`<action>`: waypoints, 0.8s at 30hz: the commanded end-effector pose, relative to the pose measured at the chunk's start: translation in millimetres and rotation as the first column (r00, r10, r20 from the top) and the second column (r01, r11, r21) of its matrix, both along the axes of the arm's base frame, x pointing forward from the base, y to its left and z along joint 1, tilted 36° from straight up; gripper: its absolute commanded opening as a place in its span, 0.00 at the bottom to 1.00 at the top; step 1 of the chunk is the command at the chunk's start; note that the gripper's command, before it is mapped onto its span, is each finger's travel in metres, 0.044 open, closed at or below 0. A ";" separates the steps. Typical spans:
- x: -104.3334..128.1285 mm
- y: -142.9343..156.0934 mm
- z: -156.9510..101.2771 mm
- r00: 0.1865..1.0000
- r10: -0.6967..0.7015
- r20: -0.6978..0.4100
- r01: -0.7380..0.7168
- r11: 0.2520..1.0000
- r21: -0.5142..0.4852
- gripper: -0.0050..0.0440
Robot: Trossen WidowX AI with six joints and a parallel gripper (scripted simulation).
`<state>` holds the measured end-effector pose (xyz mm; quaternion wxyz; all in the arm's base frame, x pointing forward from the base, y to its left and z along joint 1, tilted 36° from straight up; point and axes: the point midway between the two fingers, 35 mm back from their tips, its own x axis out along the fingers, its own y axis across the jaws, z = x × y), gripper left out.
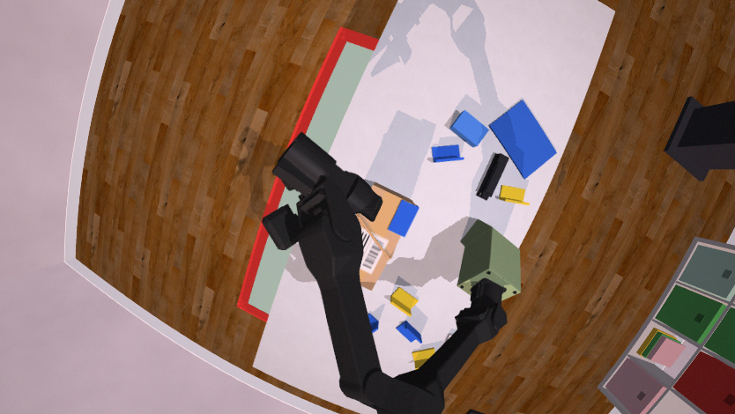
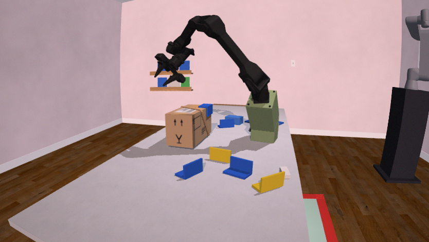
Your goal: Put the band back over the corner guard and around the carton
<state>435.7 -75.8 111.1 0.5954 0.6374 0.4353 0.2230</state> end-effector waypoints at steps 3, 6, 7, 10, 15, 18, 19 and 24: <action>-69.7 58.2 -14.5 0.977 0.050 -0.208 -0.103 0.961 -0.255 0.43; -118.6 77.8 -30.4 0.943 0.074 -0.325 -0.199 0.907 -0.371 0.35; -134.6 82.4 -35.1 0.930 0.081 -0.359 -0.232 0.885 -0.403 0.35; -150.7 86.2 -39.7 0.916 0.087 -0.391 -0.267 0.862 -0.432 0.35; -185.8 92.3 -47.3 0.887 0.099 -0.452 -0.341 0.801 -0.493 0.35; -185.8 92.3 -47.3 0.887 0.099 -0.452 -0.341 0.801 -0.493 0.35; -185.8 92.3 -47.3 0.887 0.099 -0.452 -0.341 0.801 -0.493 0.35; -185.1 94.4 -50.7 0.887 0.099 -0.452 -0.341 0.801 -0.493 0.35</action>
